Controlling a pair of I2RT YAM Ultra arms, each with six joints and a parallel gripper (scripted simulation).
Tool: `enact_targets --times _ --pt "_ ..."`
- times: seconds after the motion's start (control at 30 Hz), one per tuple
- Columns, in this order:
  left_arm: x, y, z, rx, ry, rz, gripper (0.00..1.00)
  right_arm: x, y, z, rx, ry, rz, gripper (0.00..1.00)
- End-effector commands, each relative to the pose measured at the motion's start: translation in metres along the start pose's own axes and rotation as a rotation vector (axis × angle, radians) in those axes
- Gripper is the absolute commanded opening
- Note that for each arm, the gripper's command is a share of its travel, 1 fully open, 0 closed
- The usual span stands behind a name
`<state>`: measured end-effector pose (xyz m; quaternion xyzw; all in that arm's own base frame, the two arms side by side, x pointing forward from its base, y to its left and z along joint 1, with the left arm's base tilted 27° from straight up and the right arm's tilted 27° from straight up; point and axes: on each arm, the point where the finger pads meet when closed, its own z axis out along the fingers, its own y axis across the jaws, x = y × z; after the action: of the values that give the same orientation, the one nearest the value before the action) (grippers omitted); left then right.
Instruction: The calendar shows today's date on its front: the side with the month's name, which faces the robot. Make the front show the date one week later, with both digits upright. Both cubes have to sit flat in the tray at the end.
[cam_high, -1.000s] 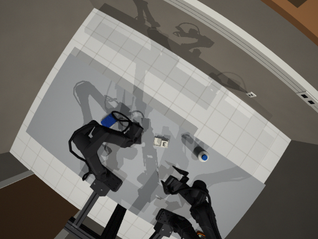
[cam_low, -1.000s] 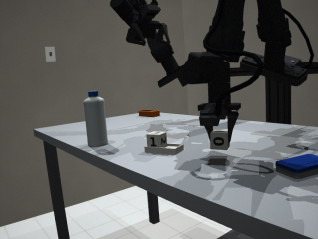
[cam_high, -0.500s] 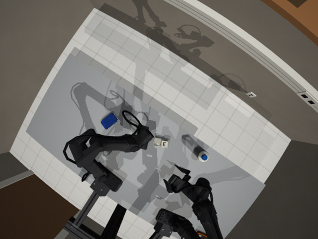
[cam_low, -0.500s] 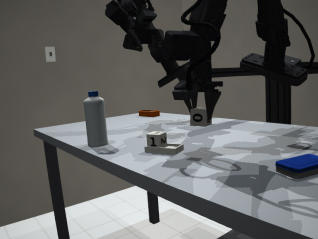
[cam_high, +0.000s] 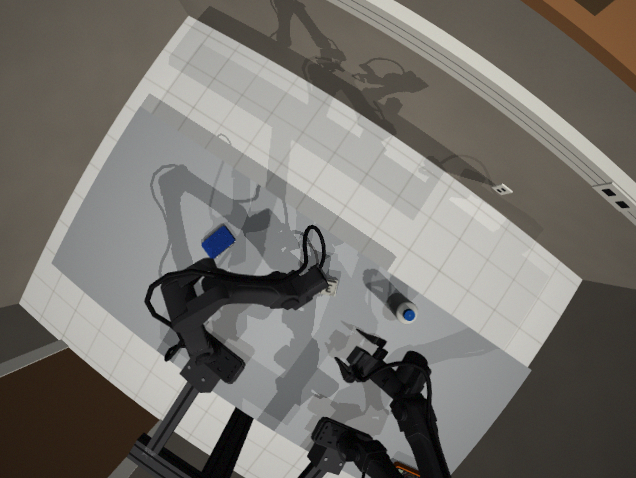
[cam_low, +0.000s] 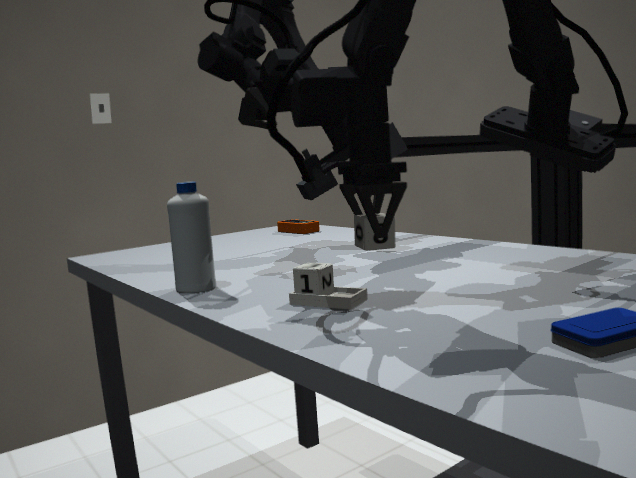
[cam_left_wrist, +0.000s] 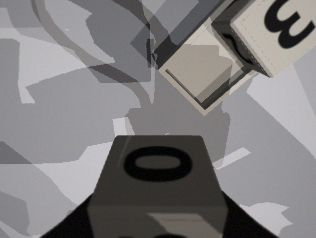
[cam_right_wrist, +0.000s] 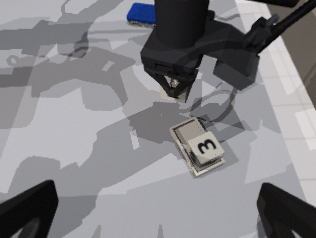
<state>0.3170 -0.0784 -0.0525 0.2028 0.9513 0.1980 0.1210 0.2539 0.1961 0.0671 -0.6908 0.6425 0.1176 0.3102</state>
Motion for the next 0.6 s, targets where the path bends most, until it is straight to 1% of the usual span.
enact_targets --times 0.0,0.07,0.2,0.27,0.33,0.43,0.57 --pt "-0.006 -0.011 -0.004 -0.017 0.025 0.318 0.40 -0.005 -0.001 0.001 -0.009 -0.087 -0.053 1.00" --pt "-0.006 -0.011 -0.004 -0.017 0.025 0.318 0.40 -0.005 -0.001 0.001 -0.009 -0.087 -0.053 1.00" --pt "-0.013 -0.020 -0.005 -0.017 0.028 0.509 0.40 0.006 -0.002 0.000 -0.004 -0.111 -0.057 1.00" --pt "-0.019 -0.027 -0.005 -0.018 0.028 0.630 0.40 0.017 -0.003 -0.002 0.003 -0.128 -0.053 1.00" --pt "-0.024 -0.032 -0.005 -0.018 0.027 0.703 0.40 0.025 -0.004 -0.003 0.011 -0.142 -0.049 1.00" --pt "-0.028 -0.037 -0.005 -0.019 0.024 0.769 0.40 0.036 -0.004 -0.005 0.024 -0.161 -0.042 1.00" --pt "-0.032 -0.040 -0.005 -0.020 0.020 0.801 0.40 0.051 -0.003 -0.009 0.046 -0.187 -0.034 1.00"
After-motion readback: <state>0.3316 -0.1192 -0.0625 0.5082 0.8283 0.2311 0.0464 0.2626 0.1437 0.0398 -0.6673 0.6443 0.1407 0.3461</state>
